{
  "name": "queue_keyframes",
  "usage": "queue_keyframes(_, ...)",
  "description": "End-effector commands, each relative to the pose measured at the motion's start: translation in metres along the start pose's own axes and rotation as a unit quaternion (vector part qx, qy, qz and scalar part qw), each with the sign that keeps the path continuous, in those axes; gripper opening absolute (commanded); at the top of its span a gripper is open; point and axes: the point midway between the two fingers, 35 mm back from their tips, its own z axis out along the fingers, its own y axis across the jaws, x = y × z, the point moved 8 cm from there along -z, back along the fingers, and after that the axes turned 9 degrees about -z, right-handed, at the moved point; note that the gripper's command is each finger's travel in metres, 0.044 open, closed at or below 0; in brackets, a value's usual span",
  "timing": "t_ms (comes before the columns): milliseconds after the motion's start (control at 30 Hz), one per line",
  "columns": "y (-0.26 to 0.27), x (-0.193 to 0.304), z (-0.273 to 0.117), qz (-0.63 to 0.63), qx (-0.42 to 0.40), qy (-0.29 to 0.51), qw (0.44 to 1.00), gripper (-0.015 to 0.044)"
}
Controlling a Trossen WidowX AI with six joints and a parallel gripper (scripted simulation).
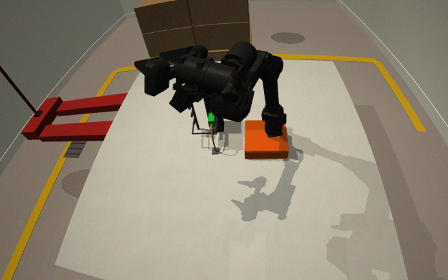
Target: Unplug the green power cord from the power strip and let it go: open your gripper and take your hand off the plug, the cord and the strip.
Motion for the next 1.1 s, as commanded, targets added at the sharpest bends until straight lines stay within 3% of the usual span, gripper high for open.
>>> queue_keyframes(0, 0.0, 0.0, 0.001, -0.012, 0.0, 0.002, 1.0, 0.0374)
queue_keyframes(133, -0.008, -0.004, 0.022, -0.247, -0.003, 0.047, 0.968, 0.0269)
queue_keyframes(267, -0.017, -0.016, 0.048, -0.508, -0.002, 0.086, 0.857, 0.0164)
queue_keyframes(400, -0.021, -0.036, 0.073, -0.726, 0.009, 0.114, 0.679, 0.016)
queue_keyframes(567, -0.018, -0.071, 0.103, -0.909, 0.044, 0.14, 0.391, 0.016)
queue_keyframes(733, 0.0, -0.114, 0.127, -0.977, 0.104, 0.17, 0.076, 0.016)
queue_keyframes(1067, 0.05, -0.177, 0.144, -0.886, 0.219, 0.245, -0.326, 0.016)
